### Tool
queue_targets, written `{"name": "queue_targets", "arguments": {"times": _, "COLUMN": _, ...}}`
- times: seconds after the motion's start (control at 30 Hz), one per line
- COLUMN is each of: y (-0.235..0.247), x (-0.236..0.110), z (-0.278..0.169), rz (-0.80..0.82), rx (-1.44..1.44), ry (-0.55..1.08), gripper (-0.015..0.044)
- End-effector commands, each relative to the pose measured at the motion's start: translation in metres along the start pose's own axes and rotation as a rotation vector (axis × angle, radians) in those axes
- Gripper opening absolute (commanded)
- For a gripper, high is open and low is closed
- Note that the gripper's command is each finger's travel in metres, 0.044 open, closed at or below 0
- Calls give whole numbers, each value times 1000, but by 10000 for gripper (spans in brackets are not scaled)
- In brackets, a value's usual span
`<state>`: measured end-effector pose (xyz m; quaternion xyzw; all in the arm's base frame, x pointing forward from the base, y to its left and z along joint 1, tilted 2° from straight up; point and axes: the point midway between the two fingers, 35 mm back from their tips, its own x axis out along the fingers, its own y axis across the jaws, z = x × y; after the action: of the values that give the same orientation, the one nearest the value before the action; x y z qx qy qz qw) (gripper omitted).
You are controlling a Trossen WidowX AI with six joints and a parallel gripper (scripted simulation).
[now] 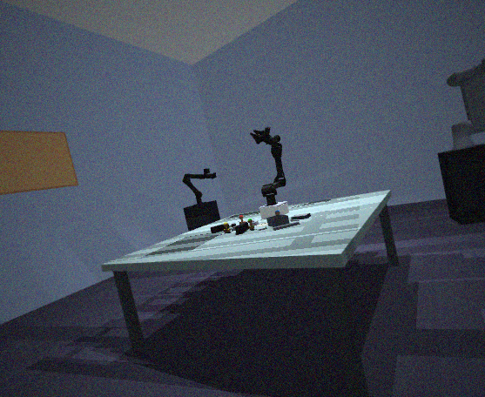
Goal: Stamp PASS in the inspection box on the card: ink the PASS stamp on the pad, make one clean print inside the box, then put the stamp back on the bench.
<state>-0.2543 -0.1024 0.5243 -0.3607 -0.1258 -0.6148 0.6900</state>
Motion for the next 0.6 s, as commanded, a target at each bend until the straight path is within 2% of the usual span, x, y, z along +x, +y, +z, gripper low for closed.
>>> {"name": "queue_targets", "arguments": {"times": 0.0, "y": 1, "x": 1, "z": 1, "rz": 2, "rx": 0, "ry": -1, "gripper": 374}}
{"name": "queue_targets", "arguments": {"times": 0.2, "y": 48, "x": 27, "z": 44, "rz": 93, "rx": -21, "ry": -53, "gripper": 216}}
{"name": "queue_targets", "arguments": {"times": 0.37, "y": 110, "x": 53, "z": 83, "rz": 224, "rx": -37, "ry": -91, "gripper": 213}}
{"name": "queue_targets", "arguments": {"times": 0.57, "y": 207, "x": 78, "z": 118, "rz": 441, "rx": -53, "ry": -100, "gripper": 213}}
